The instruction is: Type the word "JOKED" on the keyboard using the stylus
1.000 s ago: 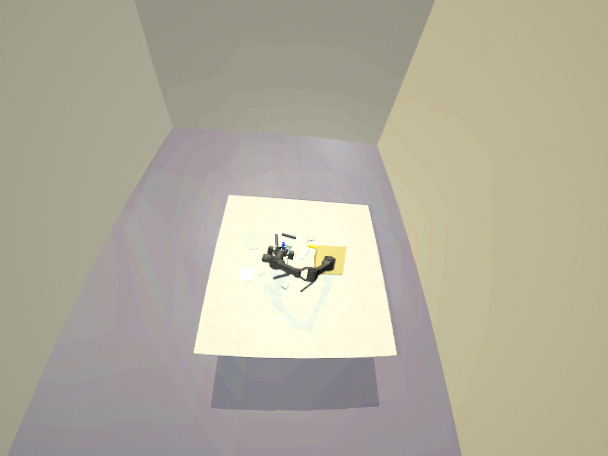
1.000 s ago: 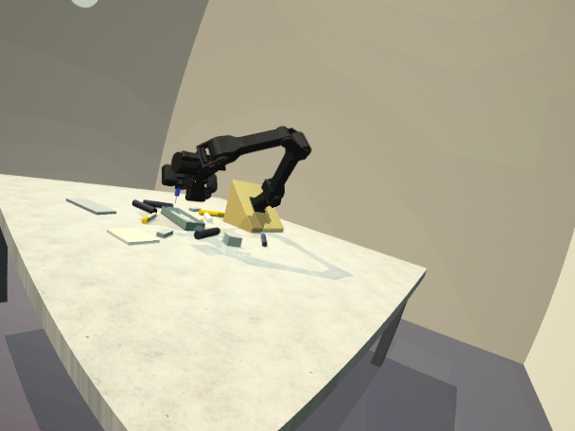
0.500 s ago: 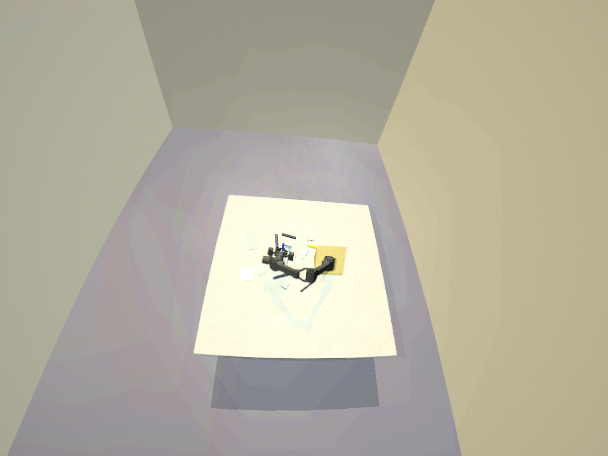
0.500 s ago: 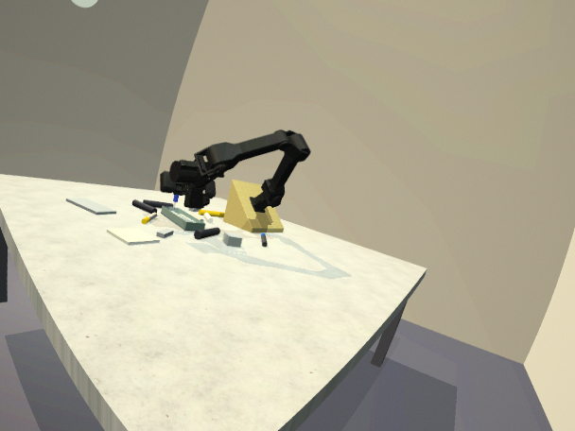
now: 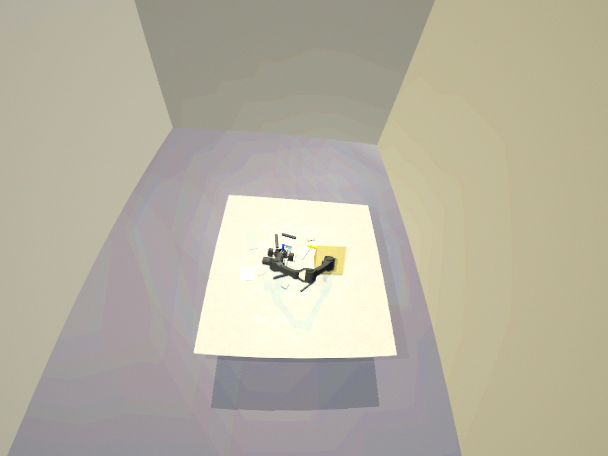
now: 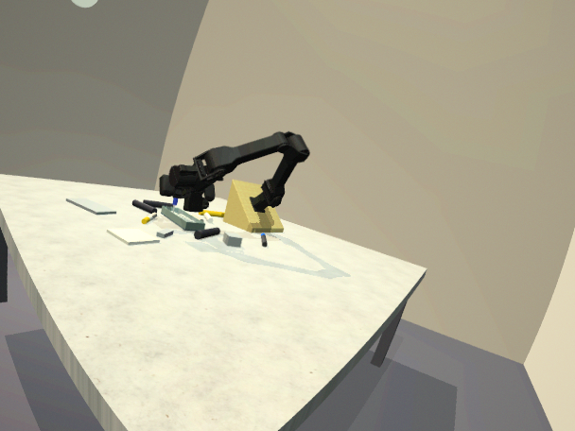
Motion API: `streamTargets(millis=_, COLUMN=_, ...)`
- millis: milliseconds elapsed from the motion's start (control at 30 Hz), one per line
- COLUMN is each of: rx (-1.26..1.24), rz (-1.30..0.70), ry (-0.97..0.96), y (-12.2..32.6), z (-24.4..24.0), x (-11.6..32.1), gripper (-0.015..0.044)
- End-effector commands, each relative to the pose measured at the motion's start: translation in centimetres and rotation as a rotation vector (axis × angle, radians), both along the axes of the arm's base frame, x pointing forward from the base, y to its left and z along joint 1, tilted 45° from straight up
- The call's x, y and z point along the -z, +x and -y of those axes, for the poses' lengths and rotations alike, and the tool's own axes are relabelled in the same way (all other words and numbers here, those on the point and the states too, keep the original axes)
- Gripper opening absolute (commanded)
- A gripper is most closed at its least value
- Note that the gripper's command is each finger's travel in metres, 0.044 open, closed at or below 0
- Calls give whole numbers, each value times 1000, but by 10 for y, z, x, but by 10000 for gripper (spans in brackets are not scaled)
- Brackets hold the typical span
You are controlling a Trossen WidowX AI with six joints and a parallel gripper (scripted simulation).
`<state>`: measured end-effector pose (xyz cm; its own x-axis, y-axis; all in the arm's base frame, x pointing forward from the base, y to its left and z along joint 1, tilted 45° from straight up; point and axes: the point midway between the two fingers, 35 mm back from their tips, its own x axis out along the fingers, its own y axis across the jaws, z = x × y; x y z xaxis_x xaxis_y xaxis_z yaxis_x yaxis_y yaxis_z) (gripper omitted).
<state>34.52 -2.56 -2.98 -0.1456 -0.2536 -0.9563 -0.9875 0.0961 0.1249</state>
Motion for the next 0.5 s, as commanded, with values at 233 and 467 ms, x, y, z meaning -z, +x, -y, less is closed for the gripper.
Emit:
streamTargets(millis=233, rx=6, rz=1, ry=1, y=0, z=-4, x=4, gripper=81)
streamTargets(millis=467, rx=6, rz=1, ry=1, y=0, z=-6, x=6, gripper=81)
